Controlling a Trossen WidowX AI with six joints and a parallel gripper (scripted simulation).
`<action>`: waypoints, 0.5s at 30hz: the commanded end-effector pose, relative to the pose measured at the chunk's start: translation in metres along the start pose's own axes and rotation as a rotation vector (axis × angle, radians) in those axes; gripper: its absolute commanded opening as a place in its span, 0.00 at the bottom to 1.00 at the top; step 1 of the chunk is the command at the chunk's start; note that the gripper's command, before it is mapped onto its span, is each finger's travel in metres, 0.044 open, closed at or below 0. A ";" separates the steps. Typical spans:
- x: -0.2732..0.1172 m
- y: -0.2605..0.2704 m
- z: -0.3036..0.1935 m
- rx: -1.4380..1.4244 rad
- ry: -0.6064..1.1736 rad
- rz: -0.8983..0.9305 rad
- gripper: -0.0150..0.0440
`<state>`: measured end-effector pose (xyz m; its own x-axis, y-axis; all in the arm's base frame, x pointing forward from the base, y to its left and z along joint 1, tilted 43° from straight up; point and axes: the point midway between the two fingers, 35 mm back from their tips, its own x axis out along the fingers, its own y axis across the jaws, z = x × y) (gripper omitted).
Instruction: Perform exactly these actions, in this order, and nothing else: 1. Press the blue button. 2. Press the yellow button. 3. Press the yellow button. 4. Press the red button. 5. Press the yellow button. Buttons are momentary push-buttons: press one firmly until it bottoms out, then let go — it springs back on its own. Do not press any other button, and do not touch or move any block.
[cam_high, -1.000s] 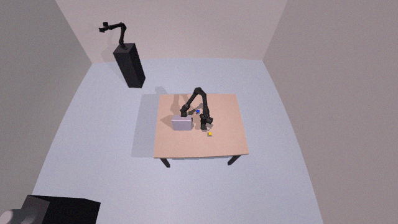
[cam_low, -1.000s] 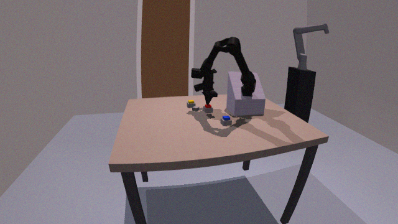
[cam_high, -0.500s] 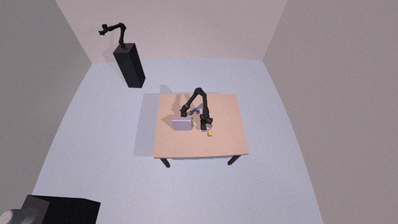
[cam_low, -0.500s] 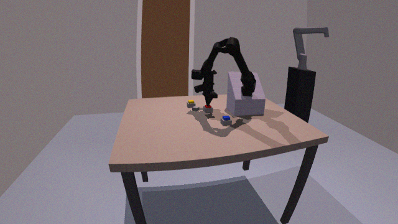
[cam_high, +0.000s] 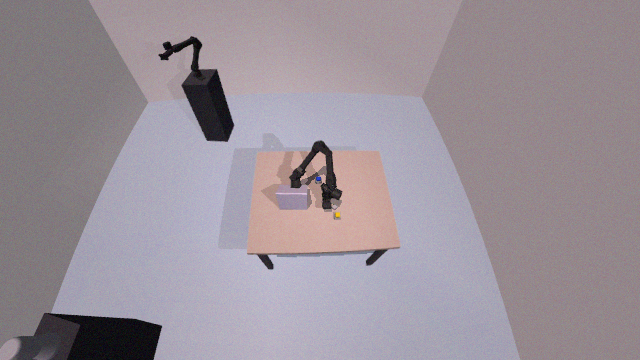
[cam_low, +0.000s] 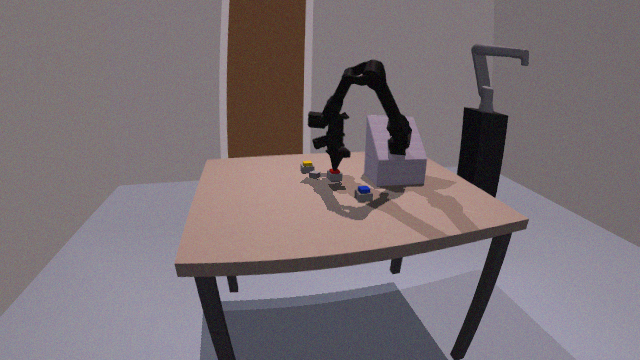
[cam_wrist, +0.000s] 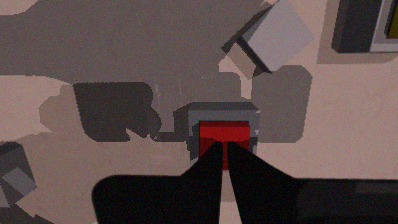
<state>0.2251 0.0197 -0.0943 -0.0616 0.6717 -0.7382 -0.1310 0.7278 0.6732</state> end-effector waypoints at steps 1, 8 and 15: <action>-0.020 -0.001 0.000 0.000 -0.001 -0.003 0.29; -0.032 -0.001 0.000 0.004 0.000 0.000 0.29; -0.092 -0.001 -0.001 0.004 0.001 -0.002 0.29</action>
<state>0.2270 -0.0315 -0.0414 -0.0707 0.6786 -0.7311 -0.1086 0.7234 0.6819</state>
